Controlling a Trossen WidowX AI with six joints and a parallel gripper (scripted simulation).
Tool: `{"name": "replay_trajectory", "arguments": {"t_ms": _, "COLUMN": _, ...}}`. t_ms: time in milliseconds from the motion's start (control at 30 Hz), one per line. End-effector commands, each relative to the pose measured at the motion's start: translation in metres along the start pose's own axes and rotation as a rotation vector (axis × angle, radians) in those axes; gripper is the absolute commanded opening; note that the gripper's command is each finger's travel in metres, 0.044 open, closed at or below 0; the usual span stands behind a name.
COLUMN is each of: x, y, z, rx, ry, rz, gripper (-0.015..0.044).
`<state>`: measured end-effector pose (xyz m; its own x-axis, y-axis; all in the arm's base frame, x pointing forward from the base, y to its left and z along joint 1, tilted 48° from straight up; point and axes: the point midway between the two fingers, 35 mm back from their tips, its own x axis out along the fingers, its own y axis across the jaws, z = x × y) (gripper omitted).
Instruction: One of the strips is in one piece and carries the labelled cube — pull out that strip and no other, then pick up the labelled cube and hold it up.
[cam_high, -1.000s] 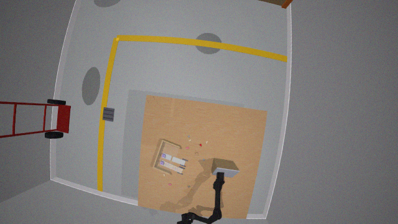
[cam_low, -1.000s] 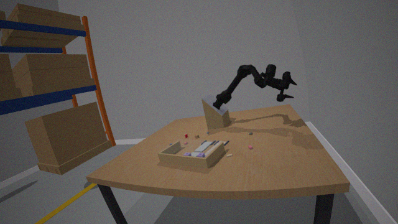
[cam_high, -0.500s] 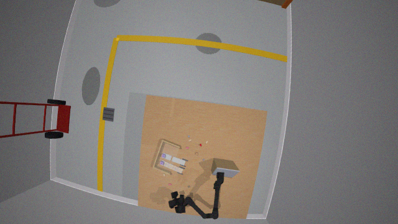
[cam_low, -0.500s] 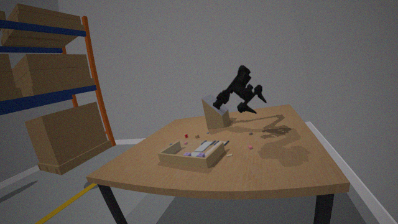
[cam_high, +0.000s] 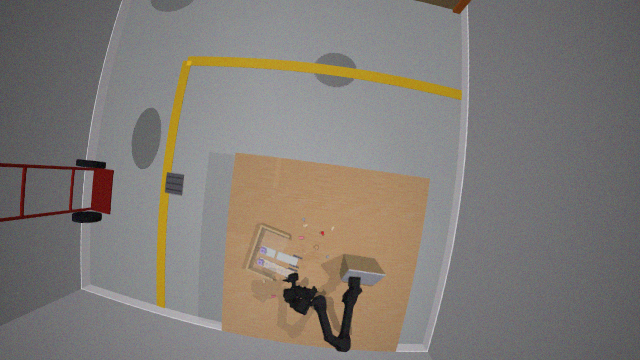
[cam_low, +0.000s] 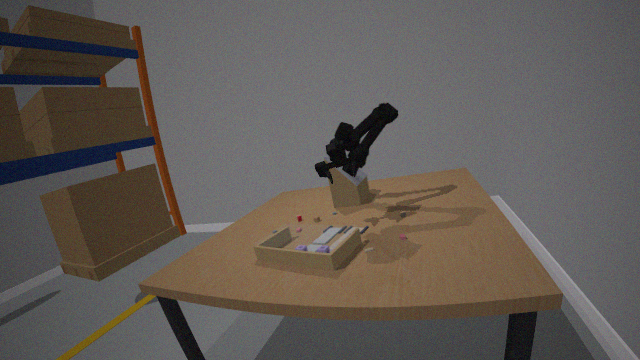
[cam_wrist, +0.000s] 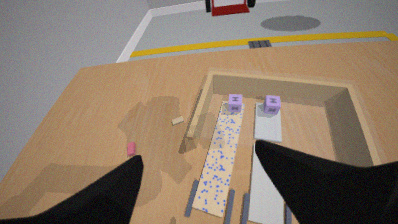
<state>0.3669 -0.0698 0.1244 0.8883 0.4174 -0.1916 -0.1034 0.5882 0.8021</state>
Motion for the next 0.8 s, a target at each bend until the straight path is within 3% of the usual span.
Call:
{"name": "replay_trajectory", "arguments": {"t_ms": 0, "x": -0.035, "y": -0.05, "z": -0.025, "rx": 0.01, "ry": -0.028, "rz": -0.14, "gripper": 0.04}}
{"name": "replay_trajectory", "arguments": {"t_ms": 133, "x": -0.066, "y": -0.082, "z": -0.049, "rx": 0.017, "ry": -0.051, "rz": -0.25, "gripper": 0.04}}
{"name": "replay_trajectory", "arguments": {"t_ms": 400, "x": -0.068, "y": -0.083, "z": -0.05, "rx": 0.018, "ry": -0.051, "rz": -0.255, "gripper": 0.04}}
{"name": "replay_trajectory", "arguments": {"t_ms": 767, "x": 0.011, "y": -0.082, "z": -0.042, "rx": 0.174, "ry": 0.296, "rz": -0.253, "gripper": 0.0111}}
